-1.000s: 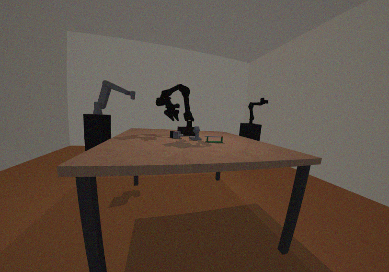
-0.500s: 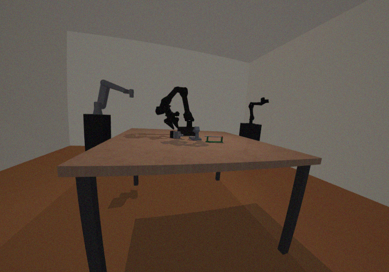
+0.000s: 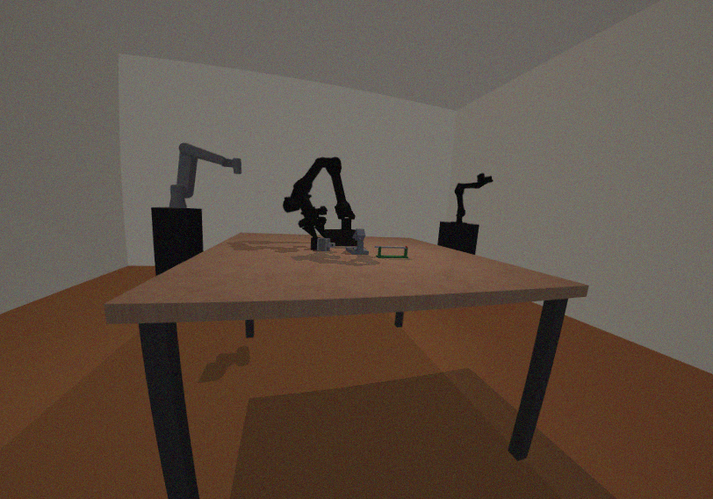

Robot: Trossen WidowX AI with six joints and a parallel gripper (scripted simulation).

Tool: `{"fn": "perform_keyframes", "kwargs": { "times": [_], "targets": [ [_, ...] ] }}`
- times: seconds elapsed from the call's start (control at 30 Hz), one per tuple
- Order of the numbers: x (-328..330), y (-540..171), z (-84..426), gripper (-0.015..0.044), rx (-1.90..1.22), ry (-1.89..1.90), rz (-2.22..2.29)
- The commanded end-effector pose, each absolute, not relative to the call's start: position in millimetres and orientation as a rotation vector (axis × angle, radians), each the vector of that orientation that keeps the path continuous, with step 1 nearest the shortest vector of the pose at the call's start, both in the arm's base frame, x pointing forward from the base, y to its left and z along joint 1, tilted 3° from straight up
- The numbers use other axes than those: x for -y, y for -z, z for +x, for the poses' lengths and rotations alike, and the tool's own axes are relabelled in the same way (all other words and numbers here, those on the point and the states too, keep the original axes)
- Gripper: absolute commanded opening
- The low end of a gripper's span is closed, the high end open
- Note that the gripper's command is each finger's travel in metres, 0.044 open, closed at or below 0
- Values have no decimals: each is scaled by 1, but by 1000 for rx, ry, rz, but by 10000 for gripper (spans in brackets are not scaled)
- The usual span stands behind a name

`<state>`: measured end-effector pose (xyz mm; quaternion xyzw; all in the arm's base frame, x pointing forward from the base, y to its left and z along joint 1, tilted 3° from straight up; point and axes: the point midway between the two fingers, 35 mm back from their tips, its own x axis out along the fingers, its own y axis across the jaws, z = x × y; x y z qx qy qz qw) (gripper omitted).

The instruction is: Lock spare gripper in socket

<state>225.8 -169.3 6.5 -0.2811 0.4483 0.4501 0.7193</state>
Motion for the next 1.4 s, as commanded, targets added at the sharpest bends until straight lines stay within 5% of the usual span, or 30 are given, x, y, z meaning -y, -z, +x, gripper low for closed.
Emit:
{"fn": "perform_keyframes", "kwargs": {
  "times": [0.0, 0.83, 1.17, 1.37],
  "targets": [
    [168, 2, 225, 440, -989, -1002, -619],
    [170, 36, 223, 440, -989, -1002, -619],
    [170, 36, 223, 177, -989, -1002, -619],
    [170, 36, 223, 138, -989, -1002, -619]
  ]
}}
